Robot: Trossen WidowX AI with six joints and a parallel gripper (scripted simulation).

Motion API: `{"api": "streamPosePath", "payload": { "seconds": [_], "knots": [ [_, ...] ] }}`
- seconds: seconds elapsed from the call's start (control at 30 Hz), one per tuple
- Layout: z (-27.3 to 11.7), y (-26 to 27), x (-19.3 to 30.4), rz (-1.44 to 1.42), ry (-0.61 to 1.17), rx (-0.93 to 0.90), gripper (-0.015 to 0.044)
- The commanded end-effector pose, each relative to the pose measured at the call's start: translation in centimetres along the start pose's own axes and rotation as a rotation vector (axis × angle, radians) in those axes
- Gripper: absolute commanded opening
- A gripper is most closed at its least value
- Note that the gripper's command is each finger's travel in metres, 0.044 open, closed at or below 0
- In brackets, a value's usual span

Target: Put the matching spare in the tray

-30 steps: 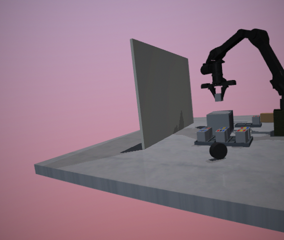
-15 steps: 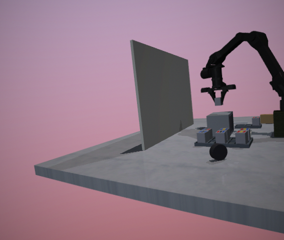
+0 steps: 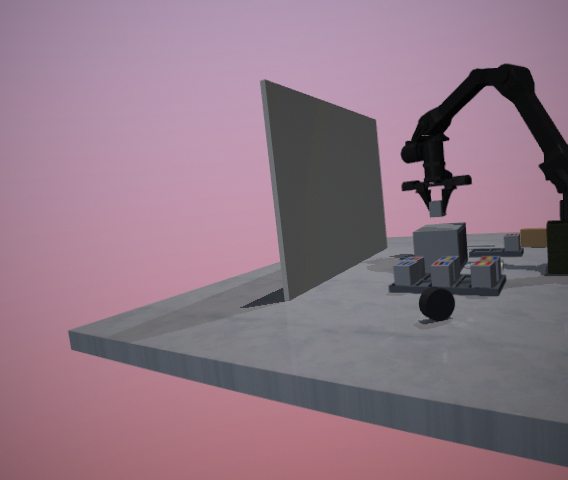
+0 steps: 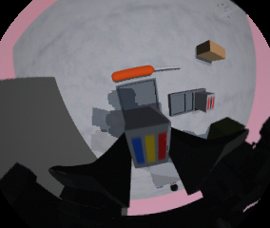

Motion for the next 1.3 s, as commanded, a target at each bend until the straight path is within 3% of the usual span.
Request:
{"api": "streamPosePath", "payload": {
  "seconds": [0.0, 1.27],
  "knots": [
    [0.7, -0.1, 0.1, 0.000, 0.005, 0.004, 0.0000],
    [4.9, -0.1, 0.1, 0.000, 0.005, 0.004, 0.0000]
  ]
}}
Point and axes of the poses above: the point midway between the two fingers, 35 mm back from their tips, its own z axis out along the fingers, its own y axis across the jaws, x = y × z, the point moved 6 cm from there along -z, back along the fingers, and after that the axes turned 13 degrees about -z, right-handed, at the moved point
